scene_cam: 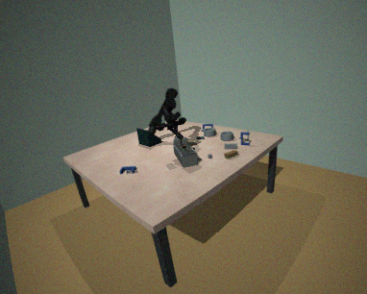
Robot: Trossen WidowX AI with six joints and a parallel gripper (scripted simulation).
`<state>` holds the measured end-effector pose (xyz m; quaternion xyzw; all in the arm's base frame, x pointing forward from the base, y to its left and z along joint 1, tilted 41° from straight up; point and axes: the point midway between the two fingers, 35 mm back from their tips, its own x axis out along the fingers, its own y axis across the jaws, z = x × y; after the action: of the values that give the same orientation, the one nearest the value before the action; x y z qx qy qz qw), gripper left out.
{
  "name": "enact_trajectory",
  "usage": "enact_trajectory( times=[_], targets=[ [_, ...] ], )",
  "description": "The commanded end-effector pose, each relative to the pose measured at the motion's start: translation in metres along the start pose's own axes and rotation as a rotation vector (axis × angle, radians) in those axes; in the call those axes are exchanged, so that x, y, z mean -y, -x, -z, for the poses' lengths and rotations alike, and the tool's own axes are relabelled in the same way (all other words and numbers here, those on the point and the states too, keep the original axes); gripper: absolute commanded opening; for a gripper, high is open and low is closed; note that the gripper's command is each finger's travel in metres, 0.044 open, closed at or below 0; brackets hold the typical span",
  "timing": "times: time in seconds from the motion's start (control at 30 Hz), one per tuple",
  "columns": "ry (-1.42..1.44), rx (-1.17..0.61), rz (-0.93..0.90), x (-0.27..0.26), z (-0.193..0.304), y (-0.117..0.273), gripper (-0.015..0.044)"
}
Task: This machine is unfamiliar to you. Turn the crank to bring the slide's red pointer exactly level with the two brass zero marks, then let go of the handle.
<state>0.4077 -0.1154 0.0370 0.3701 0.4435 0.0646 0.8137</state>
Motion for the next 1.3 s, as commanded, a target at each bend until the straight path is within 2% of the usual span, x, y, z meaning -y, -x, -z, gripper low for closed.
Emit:
enact_trajectory(
  times=[0.0,0.13,0.7,0.73,1.27],
  targets=[
    [0.0,0.0,0.0,-0.0001,0.0,-0.0001,0.0],
    [0.0,0.0,0.0,-0.0001,0.0,-0.0001,0.0],
    [0.0,0.0,0.0,-0.0001,0.0,-0.0001,0.044],
    [0.0,0.0,0.0,-0.0001,0.0,-0.0001,0.044],
    [0.0,0.0,0.0,-0.0001,0.0,-0.0001,0.002]
  ],
)
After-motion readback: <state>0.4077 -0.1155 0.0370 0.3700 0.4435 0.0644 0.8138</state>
